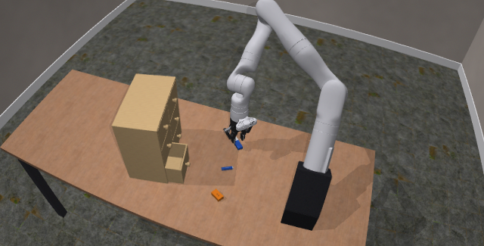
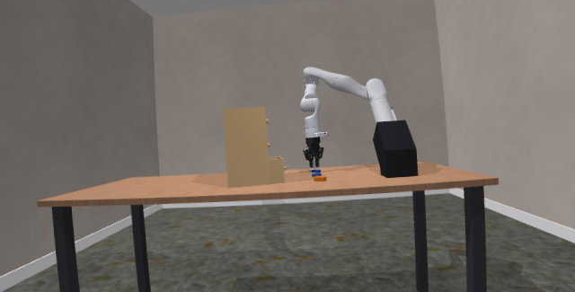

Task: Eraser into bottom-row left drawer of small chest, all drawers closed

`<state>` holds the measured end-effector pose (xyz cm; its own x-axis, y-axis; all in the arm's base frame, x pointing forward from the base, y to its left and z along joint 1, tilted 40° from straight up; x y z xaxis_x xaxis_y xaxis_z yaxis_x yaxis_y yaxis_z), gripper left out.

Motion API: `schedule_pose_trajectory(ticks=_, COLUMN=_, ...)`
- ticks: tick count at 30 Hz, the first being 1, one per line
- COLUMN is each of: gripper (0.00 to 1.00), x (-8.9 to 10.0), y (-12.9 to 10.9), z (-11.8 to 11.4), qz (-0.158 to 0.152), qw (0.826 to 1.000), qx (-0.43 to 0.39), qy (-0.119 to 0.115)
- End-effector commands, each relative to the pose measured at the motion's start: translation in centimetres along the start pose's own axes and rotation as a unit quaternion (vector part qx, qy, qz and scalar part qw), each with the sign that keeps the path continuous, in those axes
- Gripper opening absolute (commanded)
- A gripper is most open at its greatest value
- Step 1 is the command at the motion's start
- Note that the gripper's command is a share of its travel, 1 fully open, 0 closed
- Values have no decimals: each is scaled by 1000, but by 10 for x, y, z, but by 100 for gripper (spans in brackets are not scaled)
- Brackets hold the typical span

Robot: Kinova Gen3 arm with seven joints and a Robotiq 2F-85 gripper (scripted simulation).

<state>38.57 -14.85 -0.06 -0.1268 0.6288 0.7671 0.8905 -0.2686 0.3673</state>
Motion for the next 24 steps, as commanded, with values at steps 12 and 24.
schedule_pose_trajectory(ticks=12, gripper=38, x=-1, y=1, z=2, qz=0, qw=1000, qx=-5, qy=3)
schedule_pose_trajectory(ticks=24, gripper=38, x=-1, y=2, z=5, qz=0, qw=1000, qx=-3, qy=3)
Point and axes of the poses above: the point where the finger pads meet when closed, its own x axis back along the fingers, its own z axis across the jaws, y = z × x, the point moved 1 cm from there along x, back along the fingers, and after that the axes turned 10 degrees about x, right-handed, at the moved point
